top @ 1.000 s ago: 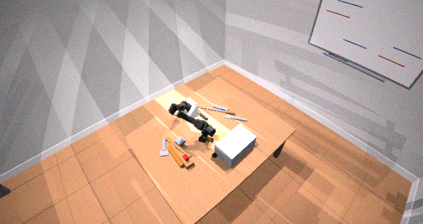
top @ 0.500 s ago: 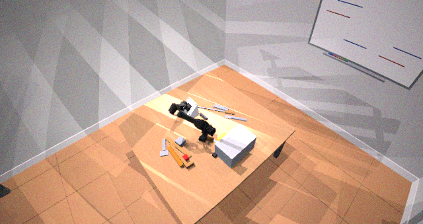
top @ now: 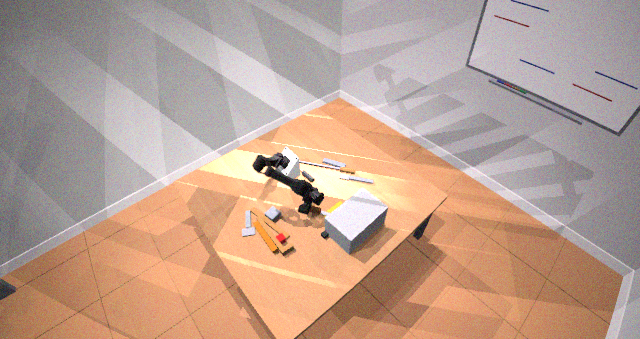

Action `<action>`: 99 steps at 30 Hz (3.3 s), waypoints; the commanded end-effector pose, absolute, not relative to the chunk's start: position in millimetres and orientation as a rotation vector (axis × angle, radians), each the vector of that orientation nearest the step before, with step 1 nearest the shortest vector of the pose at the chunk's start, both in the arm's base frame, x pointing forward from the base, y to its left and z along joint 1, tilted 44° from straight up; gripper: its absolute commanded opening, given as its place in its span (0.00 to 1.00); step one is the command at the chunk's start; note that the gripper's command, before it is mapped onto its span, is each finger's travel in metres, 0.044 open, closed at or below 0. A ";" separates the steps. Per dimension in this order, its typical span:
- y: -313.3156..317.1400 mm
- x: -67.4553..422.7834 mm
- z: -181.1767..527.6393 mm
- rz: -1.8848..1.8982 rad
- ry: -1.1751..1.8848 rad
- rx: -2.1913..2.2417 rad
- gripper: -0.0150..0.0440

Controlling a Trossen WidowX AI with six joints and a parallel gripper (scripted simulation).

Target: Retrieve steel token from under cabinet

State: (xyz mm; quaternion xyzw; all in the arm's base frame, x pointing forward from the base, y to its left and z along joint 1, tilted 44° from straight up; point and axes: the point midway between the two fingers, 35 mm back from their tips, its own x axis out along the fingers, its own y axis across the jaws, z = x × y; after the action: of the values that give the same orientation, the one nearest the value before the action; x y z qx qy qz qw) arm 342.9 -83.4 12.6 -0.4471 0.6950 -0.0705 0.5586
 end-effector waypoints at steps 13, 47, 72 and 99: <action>-93.8 324.0 20.7 -0.163 1.644 -1.052 0.25; -112.8 290.1 38.0 -0.163 1.646 -1.053 0.25; -124.6 271.4 49.5 -0.164 1.645 -1.055 0.25; -131.6 254.1 60.2 -0.164 1.648 -1.054 0.25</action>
State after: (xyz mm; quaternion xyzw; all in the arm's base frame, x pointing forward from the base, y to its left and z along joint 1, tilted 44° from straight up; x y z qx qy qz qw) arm 258.0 -131.2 58.3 -0.4452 0.6982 -0.0704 0.5562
